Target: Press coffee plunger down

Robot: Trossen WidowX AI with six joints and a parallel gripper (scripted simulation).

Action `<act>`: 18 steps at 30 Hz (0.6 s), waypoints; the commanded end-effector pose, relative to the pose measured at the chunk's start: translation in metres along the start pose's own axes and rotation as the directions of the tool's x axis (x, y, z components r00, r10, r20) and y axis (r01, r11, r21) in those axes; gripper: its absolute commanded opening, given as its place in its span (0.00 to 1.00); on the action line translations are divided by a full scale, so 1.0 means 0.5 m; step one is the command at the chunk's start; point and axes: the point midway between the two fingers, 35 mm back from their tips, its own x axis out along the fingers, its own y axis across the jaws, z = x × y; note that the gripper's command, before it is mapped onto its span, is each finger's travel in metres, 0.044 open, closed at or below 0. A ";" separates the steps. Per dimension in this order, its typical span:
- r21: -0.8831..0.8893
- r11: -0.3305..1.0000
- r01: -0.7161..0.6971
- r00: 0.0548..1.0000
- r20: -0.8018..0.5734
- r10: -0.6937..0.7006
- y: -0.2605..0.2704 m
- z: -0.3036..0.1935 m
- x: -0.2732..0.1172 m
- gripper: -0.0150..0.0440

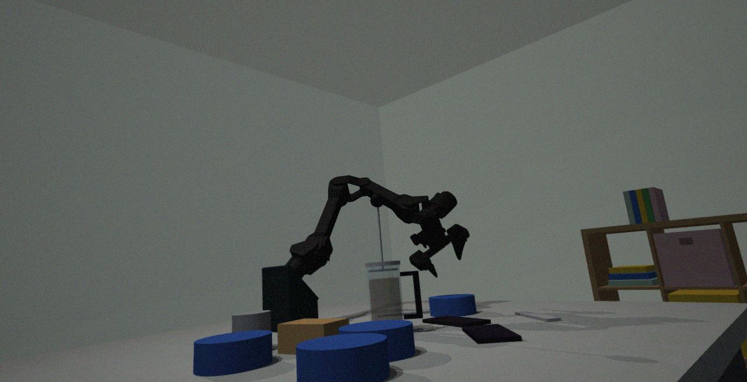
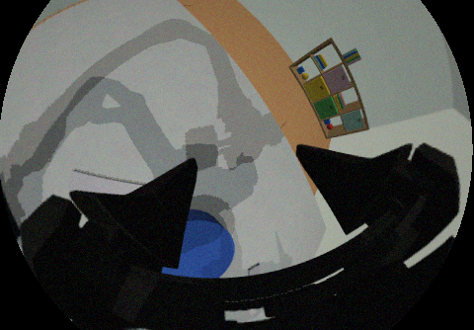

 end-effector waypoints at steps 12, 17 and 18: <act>0.628 0.521 0.578 0.783 -0.606 -0.140 0.068 -0.242 -0.431 1.00; 0.620 0.161 0.768 0.641 -0.750 -0.167 0.122 -0.248 -0.586 1.00; 0.605 0.082 0.792 0.609 -0.775 -0.170 0.134 -0.245 -0.616 1.00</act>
